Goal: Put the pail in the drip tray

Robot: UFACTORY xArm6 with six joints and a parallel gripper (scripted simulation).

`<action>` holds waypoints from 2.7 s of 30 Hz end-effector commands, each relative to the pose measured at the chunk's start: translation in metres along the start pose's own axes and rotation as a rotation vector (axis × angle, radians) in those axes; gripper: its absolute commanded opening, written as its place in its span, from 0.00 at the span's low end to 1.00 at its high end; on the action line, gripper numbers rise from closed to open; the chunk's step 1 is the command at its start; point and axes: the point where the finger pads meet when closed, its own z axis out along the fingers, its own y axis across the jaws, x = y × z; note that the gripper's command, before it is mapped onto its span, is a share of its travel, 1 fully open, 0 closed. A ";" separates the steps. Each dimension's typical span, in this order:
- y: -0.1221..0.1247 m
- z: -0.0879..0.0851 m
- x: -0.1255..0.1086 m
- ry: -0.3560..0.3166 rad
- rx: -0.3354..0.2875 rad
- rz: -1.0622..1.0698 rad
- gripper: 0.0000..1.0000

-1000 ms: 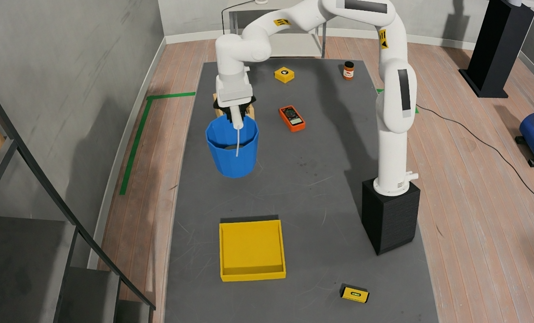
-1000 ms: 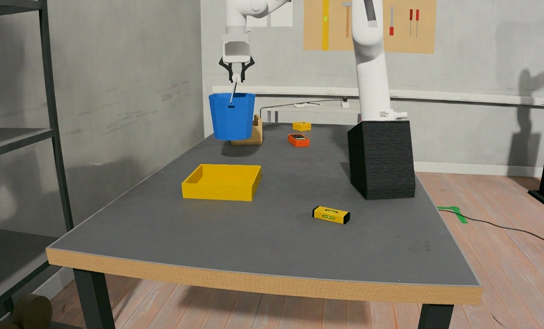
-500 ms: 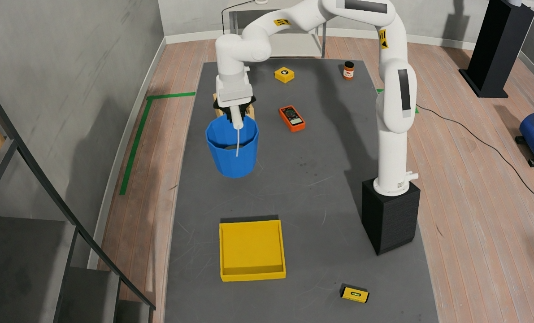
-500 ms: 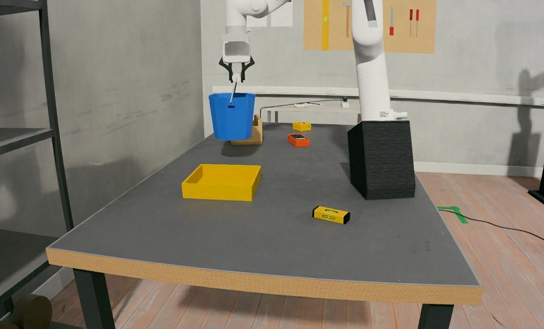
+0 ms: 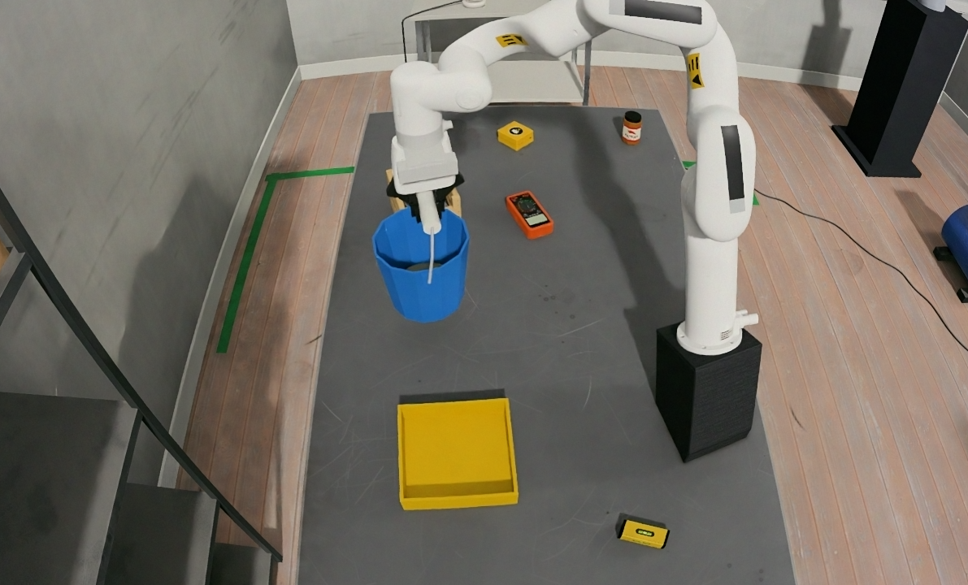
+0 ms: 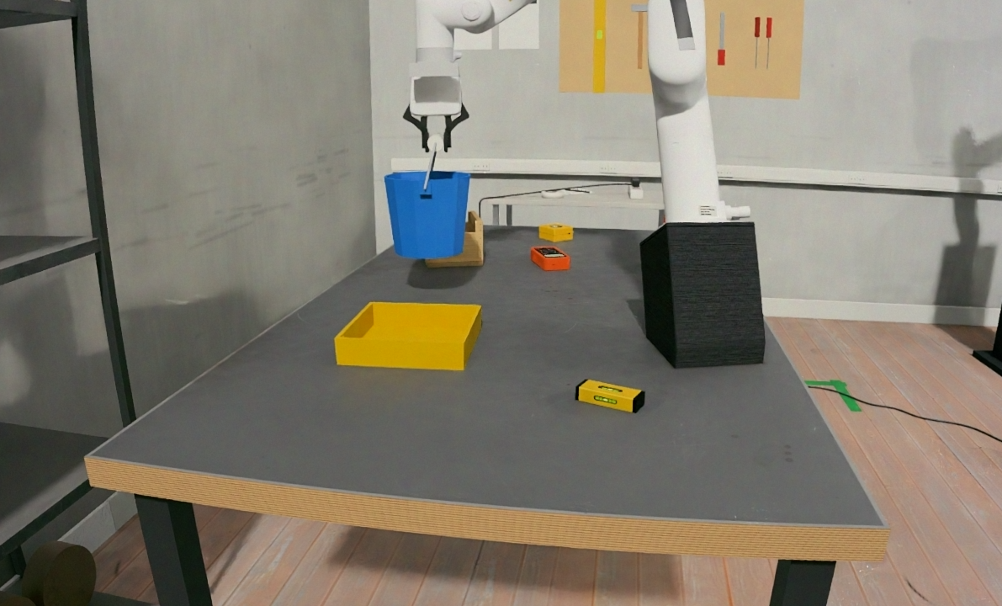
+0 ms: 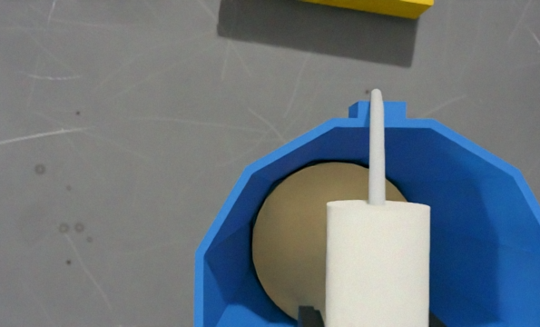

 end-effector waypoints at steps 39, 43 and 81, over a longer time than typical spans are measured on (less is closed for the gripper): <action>0.002 -0.002 0.015 -0.001 -0.005 0.001 0.00; 0.002 -0.002 0.021 -0.001 -0.005 0.001 0.00; 0.005 -0.002 0.091 -0.001 -0.005 0.001 0.00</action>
